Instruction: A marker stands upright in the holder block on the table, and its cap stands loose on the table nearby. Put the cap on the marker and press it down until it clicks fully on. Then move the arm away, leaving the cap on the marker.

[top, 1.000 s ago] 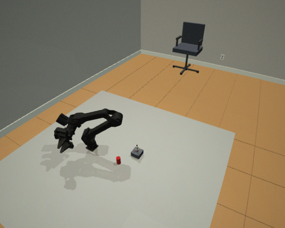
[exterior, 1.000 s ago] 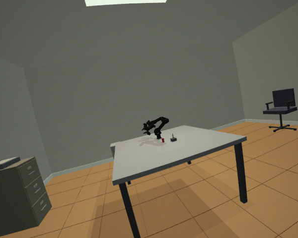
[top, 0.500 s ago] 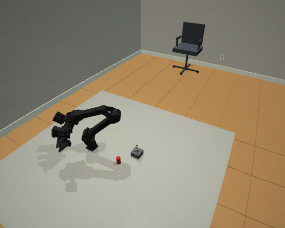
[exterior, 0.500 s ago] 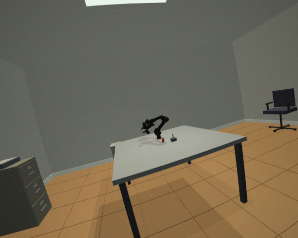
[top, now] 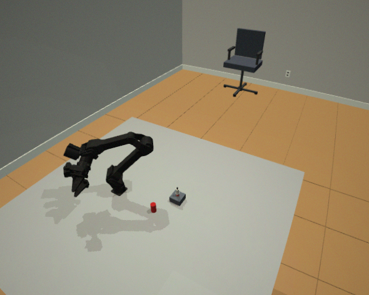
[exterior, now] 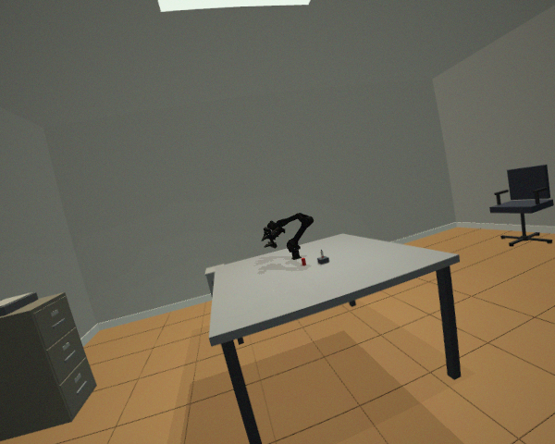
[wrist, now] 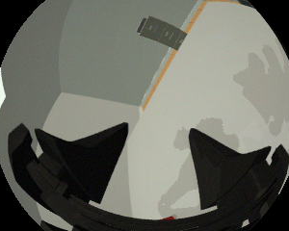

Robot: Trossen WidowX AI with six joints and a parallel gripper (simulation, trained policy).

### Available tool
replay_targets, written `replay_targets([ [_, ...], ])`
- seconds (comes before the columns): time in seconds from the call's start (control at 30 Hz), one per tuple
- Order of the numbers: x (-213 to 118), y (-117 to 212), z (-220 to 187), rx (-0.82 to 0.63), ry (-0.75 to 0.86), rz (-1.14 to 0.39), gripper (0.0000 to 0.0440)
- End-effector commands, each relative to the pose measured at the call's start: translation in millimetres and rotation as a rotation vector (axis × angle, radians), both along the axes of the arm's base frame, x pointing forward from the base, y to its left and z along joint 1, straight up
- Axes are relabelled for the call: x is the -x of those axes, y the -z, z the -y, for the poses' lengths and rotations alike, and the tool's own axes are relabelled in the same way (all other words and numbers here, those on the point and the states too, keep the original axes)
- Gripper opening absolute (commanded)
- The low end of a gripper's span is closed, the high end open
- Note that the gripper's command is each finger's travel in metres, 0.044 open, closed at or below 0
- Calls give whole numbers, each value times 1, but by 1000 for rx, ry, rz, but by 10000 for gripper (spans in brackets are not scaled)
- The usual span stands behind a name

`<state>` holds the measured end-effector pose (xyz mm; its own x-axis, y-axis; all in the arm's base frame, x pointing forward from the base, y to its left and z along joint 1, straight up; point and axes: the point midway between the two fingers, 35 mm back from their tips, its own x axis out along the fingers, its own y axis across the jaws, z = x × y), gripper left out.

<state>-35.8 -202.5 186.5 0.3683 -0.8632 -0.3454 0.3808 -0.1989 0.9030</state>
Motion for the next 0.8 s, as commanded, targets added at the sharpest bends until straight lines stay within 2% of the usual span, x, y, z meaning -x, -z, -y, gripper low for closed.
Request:
replay_targets([
  [0.0,0,-2,2,-6,-14,-22,295],
  [0.77,-10,-7,17,-72,-158,-142,312],
])
